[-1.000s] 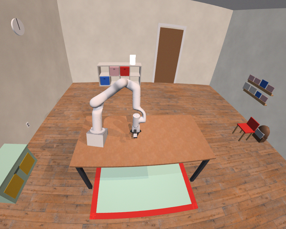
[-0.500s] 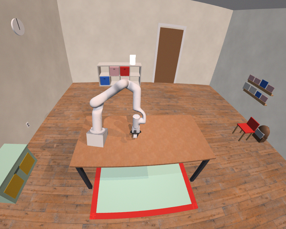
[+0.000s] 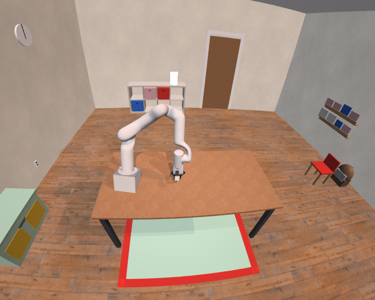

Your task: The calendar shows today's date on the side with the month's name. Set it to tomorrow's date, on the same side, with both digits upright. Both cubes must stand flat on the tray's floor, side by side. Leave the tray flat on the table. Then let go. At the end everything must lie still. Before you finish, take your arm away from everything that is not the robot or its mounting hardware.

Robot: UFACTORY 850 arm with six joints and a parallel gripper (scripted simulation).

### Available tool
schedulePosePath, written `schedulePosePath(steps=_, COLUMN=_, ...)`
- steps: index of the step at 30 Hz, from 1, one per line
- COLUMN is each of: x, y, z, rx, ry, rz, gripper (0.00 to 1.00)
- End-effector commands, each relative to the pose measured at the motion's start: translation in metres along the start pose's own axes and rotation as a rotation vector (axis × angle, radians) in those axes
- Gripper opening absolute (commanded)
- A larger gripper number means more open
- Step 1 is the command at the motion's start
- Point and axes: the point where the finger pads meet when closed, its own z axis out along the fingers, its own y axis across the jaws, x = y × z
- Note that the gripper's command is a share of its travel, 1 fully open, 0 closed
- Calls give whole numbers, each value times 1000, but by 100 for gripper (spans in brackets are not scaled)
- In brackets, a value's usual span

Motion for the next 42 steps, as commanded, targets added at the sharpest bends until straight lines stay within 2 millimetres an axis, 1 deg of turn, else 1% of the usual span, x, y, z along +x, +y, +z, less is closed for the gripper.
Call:
schedulePosePath(steps=1, x=0, y=-1, z=-1, rx=2, ry=0, rz=0, gripper=47)
schedulePosePath(steps=19, x=0, y=-1, z=-1, rx=2, ry=0, rz=0, gripper=47)
schedulePosePath(steps=20, x=0, y=-1, z=-1, rx=2, ry=0, rz=0, gripper=27)
schedulePosePath(steps=42, x=0, y=-1, z=-1, rx=2, ry=0, rz=0, gripper=27)
